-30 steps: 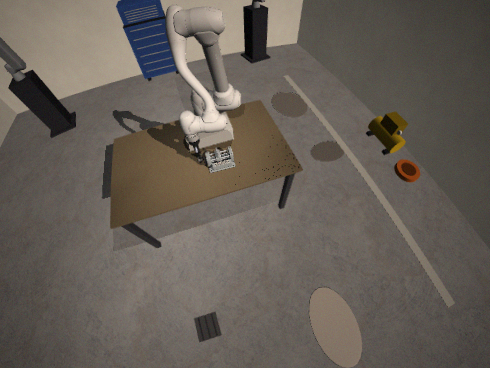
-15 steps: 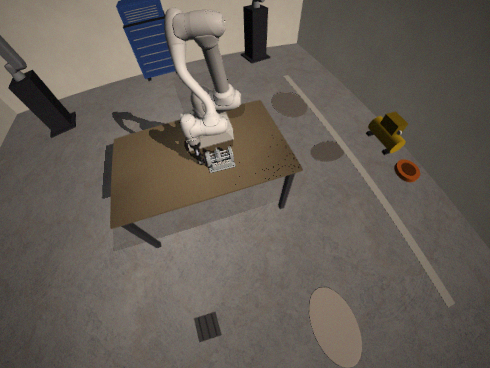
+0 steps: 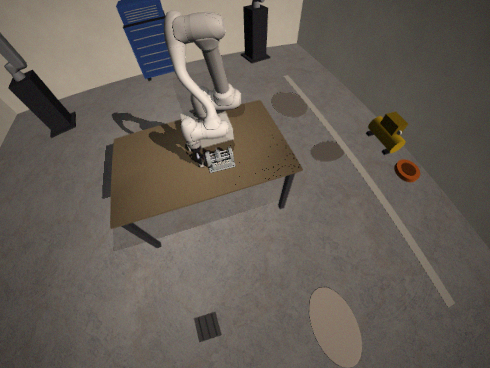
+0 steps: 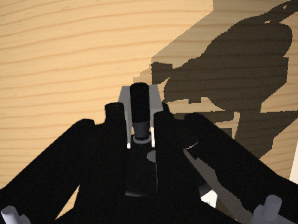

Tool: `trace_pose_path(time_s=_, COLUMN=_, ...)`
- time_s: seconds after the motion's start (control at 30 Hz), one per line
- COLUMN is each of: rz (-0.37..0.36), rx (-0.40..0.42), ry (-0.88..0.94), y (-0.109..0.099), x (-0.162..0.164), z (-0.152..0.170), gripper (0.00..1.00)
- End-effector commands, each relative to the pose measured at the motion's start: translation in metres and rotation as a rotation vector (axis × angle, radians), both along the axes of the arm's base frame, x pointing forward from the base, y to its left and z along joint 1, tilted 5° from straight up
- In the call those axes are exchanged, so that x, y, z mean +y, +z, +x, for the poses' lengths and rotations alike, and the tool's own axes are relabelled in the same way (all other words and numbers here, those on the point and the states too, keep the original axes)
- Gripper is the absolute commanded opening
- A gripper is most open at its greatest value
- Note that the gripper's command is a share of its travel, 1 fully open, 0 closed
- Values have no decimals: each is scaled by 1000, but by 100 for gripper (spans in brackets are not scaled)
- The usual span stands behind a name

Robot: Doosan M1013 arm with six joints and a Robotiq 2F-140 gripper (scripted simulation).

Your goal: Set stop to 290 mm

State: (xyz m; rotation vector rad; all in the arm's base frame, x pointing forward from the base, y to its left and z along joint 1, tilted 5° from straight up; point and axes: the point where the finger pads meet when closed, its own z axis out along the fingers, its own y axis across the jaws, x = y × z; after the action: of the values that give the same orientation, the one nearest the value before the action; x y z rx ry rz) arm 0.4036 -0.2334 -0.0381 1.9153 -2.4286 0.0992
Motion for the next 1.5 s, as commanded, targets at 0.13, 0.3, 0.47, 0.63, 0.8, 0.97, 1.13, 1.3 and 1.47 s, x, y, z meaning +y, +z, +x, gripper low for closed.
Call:
trace_pose_path(time_s=0.13, rz=-1, rx=-2, ry=1, y=12, x=-3, z=15, gripper=4)
trace_pose_path(time_s=0.3, rz=-1, rx=-2, ry=1, y=23, x=-3, z=21, gripper=4)
trace_pose_path(time_s=0.47, rz=-1, rx=-2, ry=1, y=32, x=-3, z=23, gripper=4)
trace_pose_path(time_s=0.63, rz=-1, rx=-2, ry=1, y=39, x=-2, z=22, gripper=4)
trace_pose_path(time_s=0.8, rz=-1, rx=-2, ry=1, y=47, x=-1, z=20, gripper=4)
trace_pose_path(time_s=0.97, rz=-1, rx=-2, ry=1, y=53, x=0, z=17, gripper=4)
trace_pose_path(time_s=1.13, rz=-1, rx=-2, ry=1, y=56, x=1, z=15, gripper=4)
trace_pose_path(time_s=1.3, rz=-1, rx=-2, ry=1, y=61, x=2, z=10, gripper=4)
trace_pose_path(time_s=1.47, rz=-1, rx=-2, ry=1, y=65, x=4, z=5, gripper=4)
